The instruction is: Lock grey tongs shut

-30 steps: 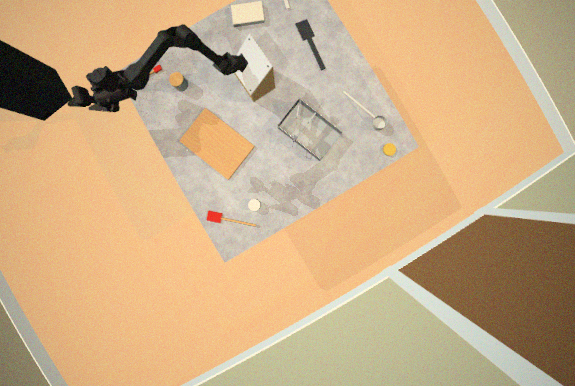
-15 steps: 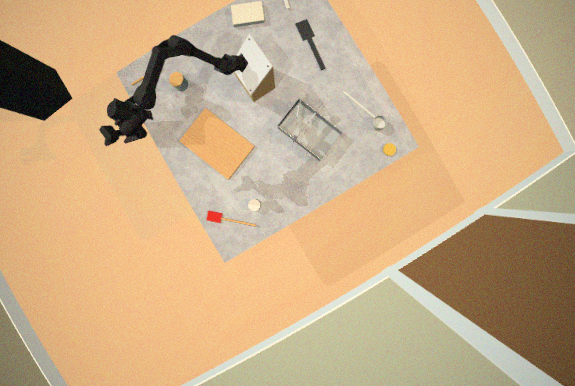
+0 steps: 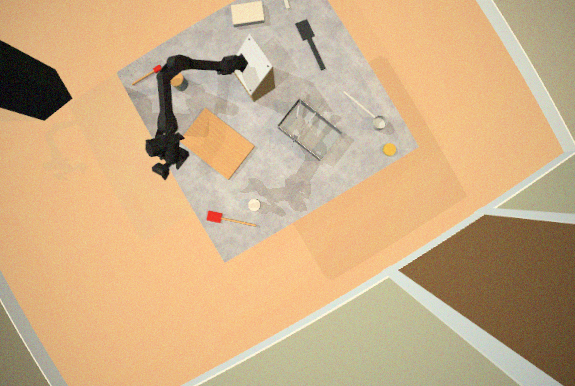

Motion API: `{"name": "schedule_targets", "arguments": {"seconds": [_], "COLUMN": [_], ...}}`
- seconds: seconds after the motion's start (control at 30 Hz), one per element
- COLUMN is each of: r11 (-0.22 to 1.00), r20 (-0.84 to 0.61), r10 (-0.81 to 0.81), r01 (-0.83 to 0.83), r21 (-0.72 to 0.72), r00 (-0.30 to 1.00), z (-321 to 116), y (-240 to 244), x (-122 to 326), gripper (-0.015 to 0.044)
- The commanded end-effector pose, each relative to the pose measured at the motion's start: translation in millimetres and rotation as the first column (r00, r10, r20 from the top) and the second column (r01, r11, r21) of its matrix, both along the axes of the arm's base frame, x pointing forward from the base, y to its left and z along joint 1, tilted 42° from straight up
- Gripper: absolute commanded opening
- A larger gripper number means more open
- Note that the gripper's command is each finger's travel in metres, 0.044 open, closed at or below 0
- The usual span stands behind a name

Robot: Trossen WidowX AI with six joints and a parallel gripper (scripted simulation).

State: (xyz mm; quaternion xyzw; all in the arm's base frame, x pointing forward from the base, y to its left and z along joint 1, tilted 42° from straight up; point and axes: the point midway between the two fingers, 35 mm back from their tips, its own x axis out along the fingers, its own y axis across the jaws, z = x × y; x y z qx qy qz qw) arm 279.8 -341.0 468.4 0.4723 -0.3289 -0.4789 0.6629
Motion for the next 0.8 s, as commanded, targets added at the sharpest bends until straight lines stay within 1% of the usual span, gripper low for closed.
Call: {"name": "schedule_targets", "arguments": {"seconds": [0.0,0.1,0.2,0.4,0.57,0.67,0.77], "r11": [0.992,0.979,0.961,0.906,0.857,0.85,0.834], "r20": [-0.086,-0.172,-0.228,-0.391,-0.51,-0.537,-0.582], "r10": [0.08,0.151,0.213,0.366,0.47,0.49,0.522], "r01": [-0.071,-0.123,-0.161,-0.227,-0.235,-0.24,-0.23], "r21": [0.101,0.164,0.224,0.357,0.459,0.469,0.502], "r00": [0.993,0.973,0.95,0.845,0.72,0.686,0.623], "z": [-48,-83,-112,-188,-254,-267,-293], "y": [9,24,43,99,153,164,188], "x": [47,83,111,166,197,201,208], "gripper": [0.044,0.044,0.044,0.044,0.044,0.044,0.044]}}
